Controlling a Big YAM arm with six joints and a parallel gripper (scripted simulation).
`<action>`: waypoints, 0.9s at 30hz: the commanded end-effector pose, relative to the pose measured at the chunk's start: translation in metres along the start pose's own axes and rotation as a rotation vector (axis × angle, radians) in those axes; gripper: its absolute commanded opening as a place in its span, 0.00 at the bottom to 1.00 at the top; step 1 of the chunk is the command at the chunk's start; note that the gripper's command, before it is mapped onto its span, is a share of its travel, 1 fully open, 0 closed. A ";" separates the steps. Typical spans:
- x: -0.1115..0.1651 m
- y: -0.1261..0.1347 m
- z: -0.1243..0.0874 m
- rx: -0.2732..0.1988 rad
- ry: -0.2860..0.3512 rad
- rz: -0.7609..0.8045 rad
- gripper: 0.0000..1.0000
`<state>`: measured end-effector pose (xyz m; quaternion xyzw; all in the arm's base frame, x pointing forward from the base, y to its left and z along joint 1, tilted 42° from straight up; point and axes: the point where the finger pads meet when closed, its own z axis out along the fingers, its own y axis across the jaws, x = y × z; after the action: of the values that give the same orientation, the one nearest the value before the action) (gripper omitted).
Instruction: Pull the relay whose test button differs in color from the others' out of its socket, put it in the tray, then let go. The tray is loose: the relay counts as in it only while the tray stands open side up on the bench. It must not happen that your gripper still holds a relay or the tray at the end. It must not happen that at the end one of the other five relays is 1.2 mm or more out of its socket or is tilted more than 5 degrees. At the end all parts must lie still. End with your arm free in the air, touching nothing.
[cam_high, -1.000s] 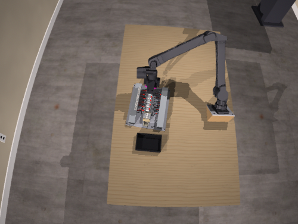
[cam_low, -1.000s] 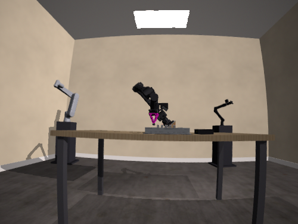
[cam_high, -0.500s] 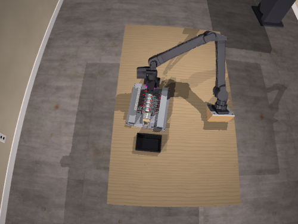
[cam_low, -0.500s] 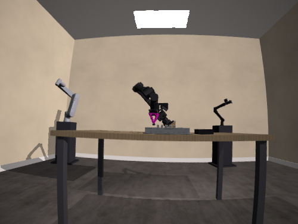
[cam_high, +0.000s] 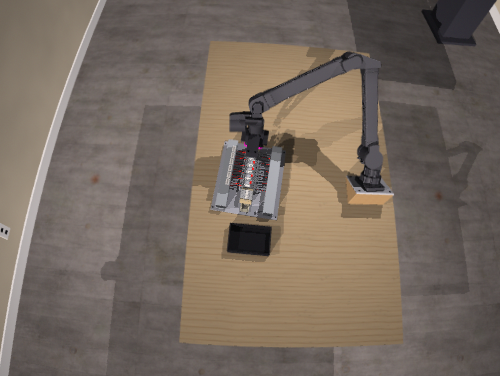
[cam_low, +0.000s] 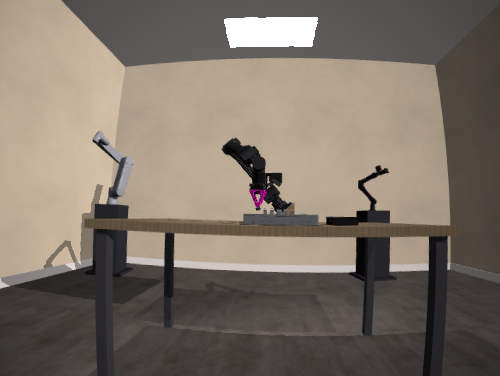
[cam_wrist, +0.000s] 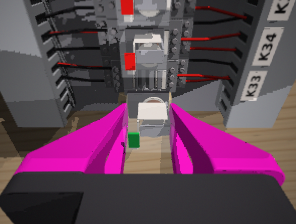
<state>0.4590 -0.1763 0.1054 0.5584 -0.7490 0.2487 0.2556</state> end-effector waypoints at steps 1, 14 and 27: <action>0.004 -0.014 -0.026 0.046 -0.012 0.026 0.00; 0.004 -0.014 -0.067 0.054 -0.017 0.029 0.00; 0.003 -0.009 -0.068 0.021 -0.010 0.022 0.00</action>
<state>0.4636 -0.1398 0.1449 0.5593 -0.7484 0.2473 0.2569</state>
